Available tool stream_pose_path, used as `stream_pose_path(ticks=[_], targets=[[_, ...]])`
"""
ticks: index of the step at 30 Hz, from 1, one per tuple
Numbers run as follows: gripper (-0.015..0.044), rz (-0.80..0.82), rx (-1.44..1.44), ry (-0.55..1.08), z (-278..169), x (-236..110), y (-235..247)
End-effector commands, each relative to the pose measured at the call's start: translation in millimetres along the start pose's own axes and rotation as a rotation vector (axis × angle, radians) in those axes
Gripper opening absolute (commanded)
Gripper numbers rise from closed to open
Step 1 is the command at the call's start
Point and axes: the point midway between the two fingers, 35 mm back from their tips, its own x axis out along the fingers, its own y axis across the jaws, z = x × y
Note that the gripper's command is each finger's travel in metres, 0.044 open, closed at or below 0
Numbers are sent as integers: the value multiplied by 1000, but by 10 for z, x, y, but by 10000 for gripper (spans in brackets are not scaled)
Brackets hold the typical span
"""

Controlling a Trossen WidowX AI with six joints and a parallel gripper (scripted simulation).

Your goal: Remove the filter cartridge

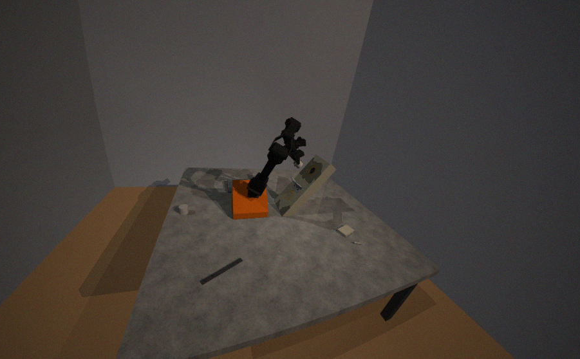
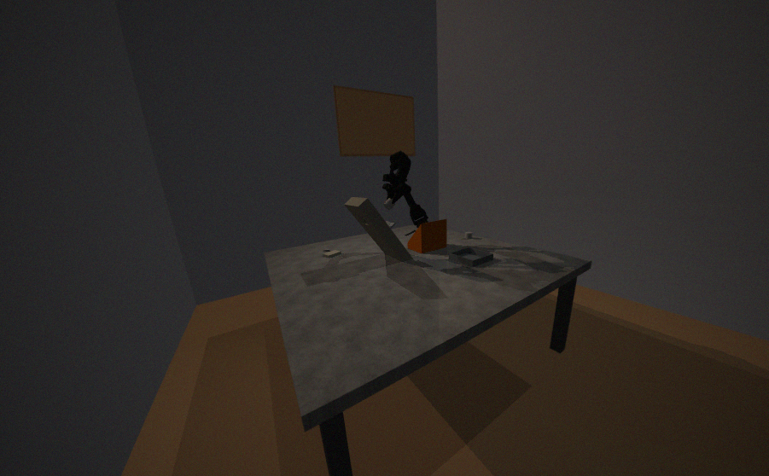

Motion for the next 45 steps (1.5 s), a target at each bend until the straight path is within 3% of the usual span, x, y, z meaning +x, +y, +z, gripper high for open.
stream_pose_path(ticks=[1,10,13,38,45], targets=[[0,0,1,0,5,17,202],[0,1,3,-1,-21,90,670],[0,12,-26,7,-44,77,621],[0,553,-939,0,-1211,-311,2127],[0,576,-977,-5,-1301,-320,2184]])
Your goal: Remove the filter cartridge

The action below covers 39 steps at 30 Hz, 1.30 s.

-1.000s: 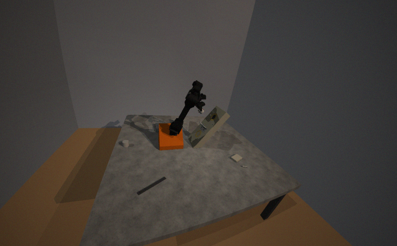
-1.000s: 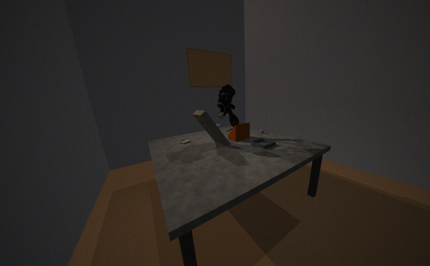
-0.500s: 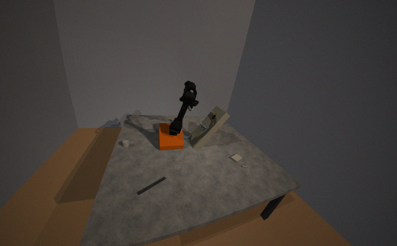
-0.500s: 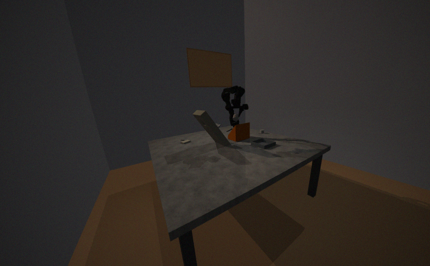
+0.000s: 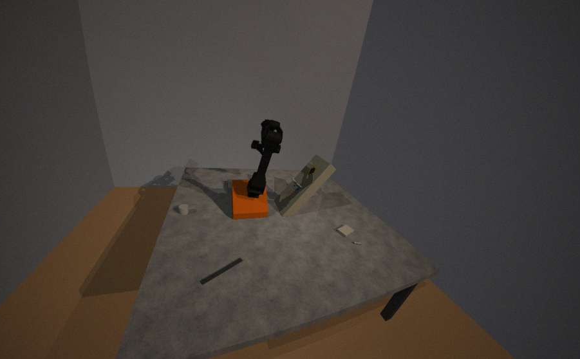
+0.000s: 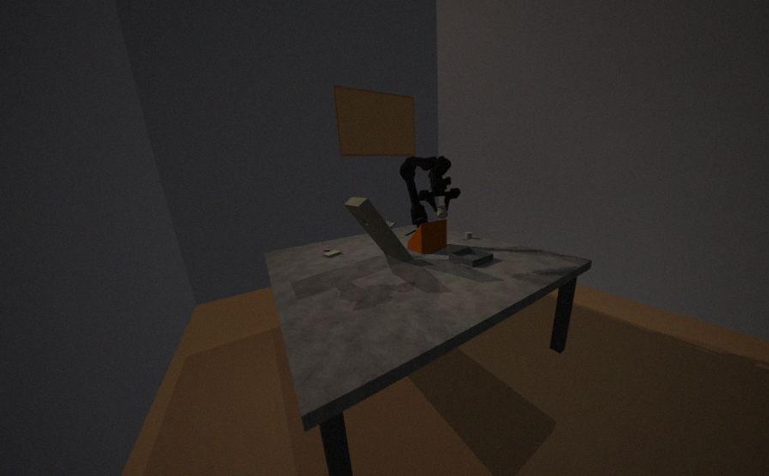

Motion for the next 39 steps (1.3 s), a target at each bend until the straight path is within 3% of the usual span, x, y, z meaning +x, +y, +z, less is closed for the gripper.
stream_pose_path(ticks=[1,23,31,39], targets=[[0,23,-42,-5,-21,66,131],[0,290,-493,-6,-1003,890,1468],[0,319,-544,-2,-1171,993,1558],[0,320,-544,-1,-1344,1327,1577]])
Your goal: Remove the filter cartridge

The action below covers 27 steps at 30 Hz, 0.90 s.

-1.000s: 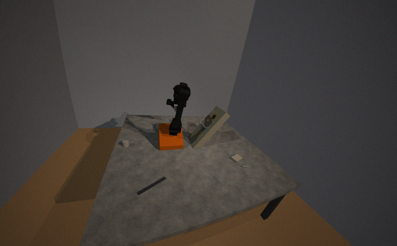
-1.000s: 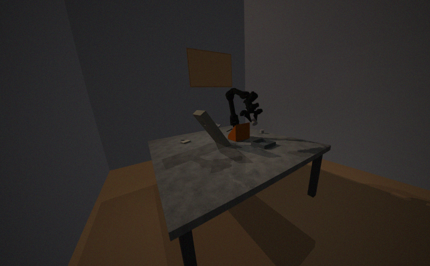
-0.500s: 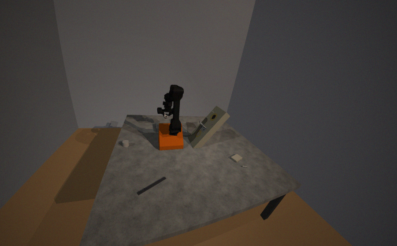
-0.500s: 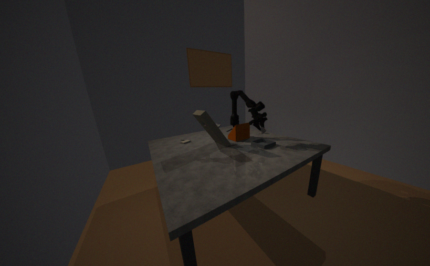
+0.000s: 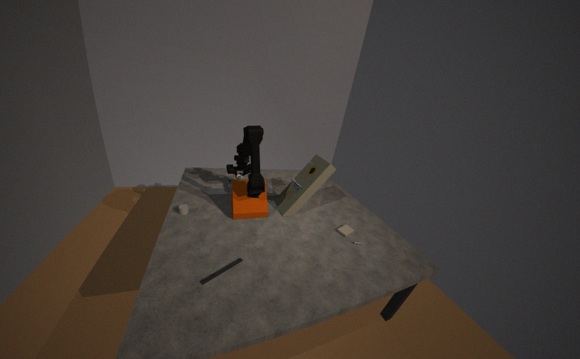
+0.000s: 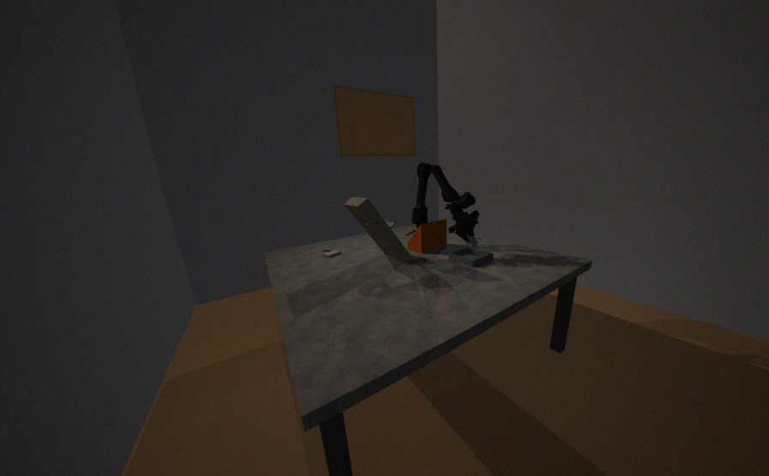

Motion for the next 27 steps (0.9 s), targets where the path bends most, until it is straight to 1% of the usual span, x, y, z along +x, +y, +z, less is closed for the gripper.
stream_pose_path(ticks=[1,7,10,11,27], targets=[[0,3,5,7,-104,156,6],[0,3,5,8,-266,373,6],[0,3,5,8,-285,395,6],[26,0,0,13,-269,357,2],[440,0,0,13,-269,357,2]])
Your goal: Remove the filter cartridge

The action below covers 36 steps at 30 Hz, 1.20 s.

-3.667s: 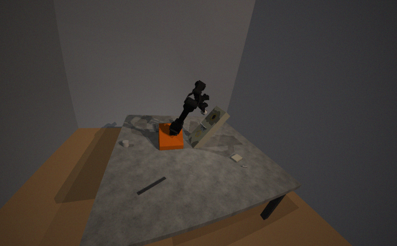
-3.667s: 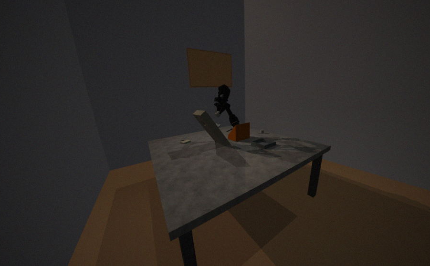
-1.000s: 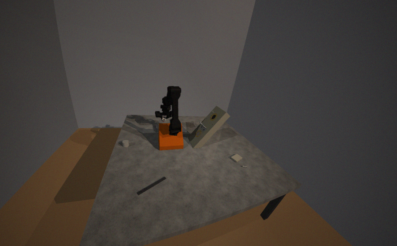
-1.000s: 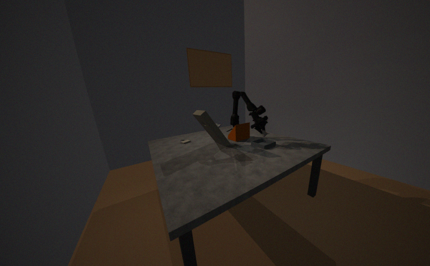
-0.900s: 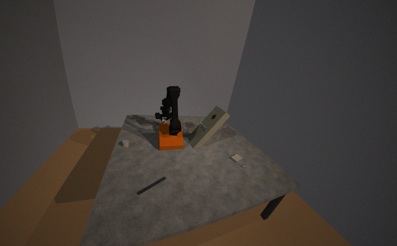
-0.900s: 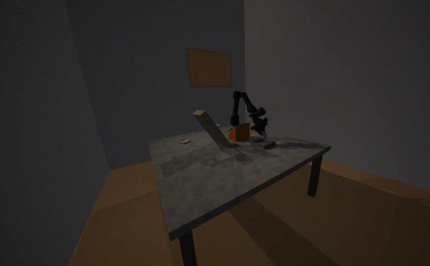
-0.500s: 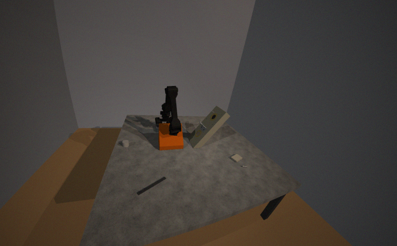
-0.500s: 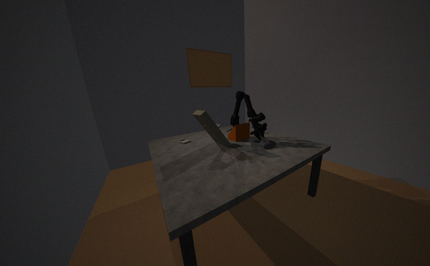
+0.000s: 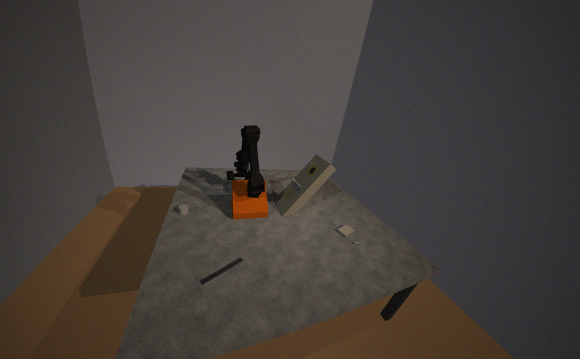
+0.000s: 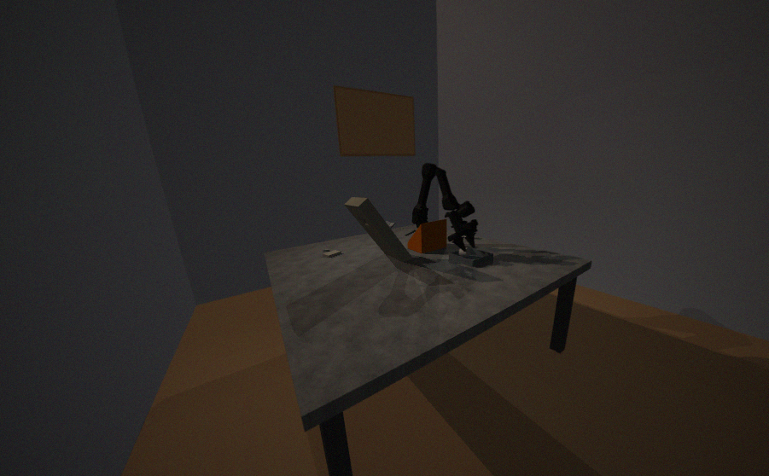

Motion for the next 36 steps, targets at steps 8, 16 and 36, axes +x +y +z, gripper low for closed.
stream_pose_path(ticks=[8,16,36], targets=[[440,-1,0,-1,346,-590,-6],[440,2,5,-4,311,-485,-1],[440,2,5,-4,311,-485,-1]])
